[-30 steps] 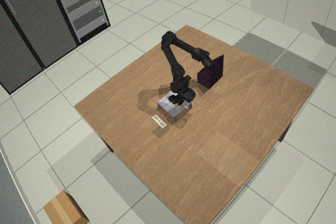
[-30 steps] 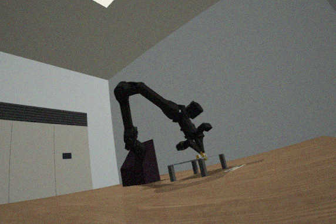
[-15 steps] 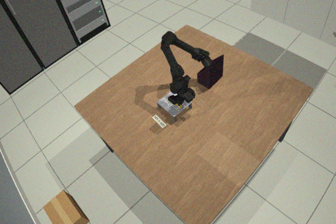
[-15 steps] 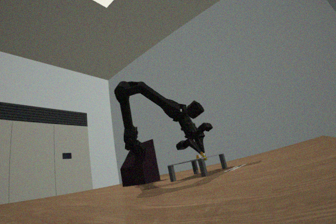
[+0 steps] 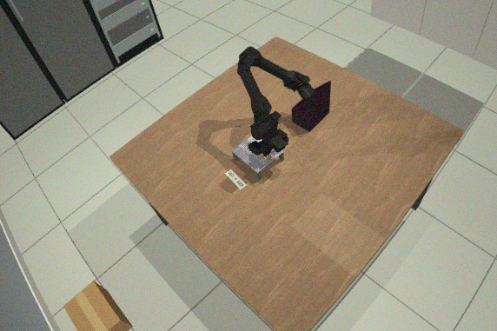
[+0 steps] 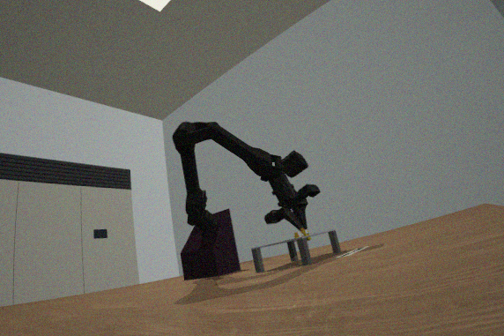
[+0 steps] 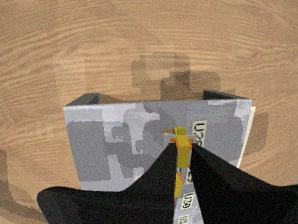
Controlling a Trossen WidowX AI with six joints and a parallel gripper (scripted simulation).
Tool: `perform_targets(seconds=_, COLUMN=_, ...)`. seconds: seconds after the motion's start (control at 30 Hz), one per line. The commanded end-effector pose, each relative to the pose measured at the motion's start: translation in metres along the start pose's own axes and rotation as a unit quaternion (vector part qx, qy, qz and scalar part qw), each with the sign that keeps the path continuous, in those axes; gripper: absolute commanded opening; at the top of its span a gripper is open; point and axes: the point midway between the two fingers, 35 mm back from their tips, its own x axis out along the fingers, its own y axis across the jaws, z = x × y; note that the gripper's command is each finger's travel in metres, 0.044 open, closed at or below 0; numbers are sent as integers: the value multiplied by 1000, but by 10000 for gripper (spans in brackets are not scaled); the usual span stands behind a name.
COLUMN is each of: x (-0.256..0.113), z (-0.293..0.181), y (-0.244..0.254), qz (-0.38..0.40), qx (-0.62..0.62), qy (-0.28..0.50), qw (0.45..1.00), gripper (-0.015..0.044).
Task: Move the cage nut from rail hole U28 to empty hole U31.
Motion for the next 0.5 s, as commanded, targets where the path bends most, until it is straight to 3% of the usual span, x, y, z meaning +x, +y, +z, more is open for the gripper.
perform_targets(seconds=0.0, x=0, z=1, y=-1, qz=3, qx=3, qy=-2, qw=1000, gripper=25)
perform_targets(seconds=0.47, x=0, z=1, y=-1, qz=12, qx=3, qy=-2, qw=1000, gripper=25)
